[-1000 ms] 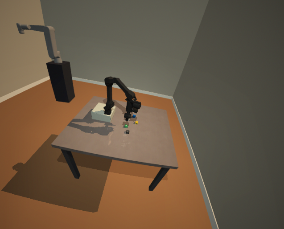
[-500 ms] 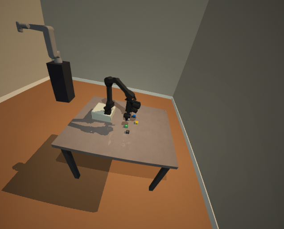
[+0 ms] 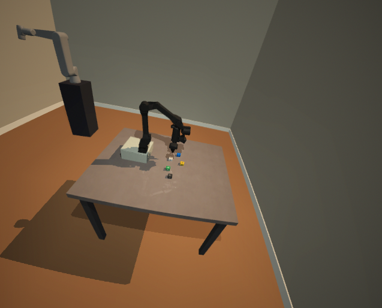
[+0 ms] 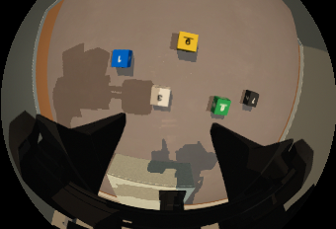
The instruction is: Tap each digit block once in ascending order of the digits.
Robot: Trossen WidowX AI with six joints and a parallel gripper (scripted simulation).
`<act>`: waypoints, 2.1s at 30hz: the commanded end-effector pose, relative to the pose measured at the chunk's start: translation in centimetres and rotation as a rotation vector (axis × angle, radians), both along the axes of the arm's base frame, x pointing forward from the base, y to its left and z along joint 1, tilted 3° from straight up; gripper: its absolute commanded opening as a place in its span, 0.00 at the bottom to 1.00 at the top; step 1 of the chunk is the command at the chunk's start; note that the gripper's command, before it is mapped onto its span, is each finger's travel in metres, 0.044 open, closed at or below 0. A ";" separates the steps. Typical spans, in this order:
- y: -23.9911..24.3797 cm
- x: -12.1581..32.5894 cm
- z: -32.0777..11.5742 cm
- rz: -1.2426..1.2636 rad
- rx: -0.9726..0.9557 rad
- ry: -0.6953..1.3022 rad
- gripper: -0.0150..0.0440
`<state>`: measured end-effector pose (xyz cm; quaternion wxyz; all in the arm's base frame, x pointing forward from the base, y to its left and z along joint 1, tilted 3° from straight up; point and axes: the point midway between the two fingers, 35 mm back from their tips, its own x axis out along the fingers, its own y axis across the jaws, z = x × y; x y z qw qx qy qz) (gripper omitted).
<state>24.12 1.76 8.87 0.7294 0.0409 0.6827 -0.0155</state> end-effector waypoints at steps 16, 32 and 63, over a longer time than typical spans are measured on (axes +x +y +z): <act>1.3 0.2 0.2 -0.015 -0.005 -0.007 0.93; 9.9 6.3 1.0 -0.015 0.003 -0.011 0.93; -2.4 9.0 0.9 -0.015 -0.008 -0.014 0.93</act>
